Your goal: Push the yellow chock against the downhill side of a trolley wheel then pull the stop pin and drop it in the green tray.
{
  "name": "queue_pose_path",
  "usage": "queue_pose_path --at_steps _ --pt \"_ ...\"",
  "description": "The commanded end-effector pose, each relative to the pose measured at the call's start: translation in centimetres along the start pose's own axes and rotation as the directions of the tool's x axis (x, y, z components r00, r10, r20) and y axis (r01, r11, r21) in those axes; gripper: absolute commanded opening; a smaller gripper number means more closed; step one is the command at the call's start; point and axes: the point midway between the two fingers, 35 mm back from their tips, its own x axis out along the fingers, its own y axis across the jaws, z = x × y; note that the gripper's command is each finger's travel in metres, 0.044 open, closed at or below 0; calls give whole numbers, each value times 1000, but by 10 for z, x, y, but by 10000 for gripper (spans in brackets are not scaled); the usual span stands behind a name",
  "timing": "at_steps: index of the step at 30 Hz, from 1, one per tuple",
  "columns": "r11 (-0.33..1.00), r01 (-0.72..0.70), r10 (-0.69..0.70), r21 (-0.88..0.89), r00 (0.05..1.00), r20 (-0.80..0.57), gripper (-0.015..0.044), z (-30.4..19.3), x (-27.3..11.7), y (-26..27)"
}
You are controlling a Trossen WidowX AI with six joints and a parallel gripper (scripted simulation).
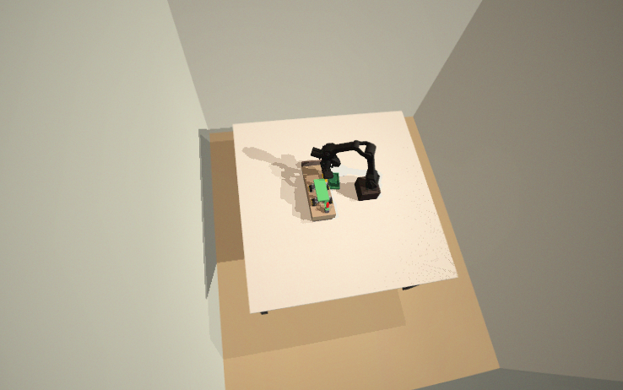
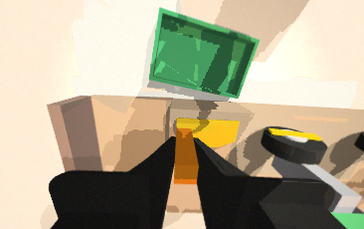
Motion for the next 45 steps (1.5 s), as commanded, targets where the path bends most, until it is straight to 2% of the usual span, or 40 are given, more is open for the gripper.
queue_pose_path --at_steps 1,44,45 --pt "1000 3 -3 3 1000 -1 0 0 0 -4" --pt "1000 0 0 2 1000 1 0 0 0 -30" --pt "1000 0 0 2 1000 1 26 0 0 -30"
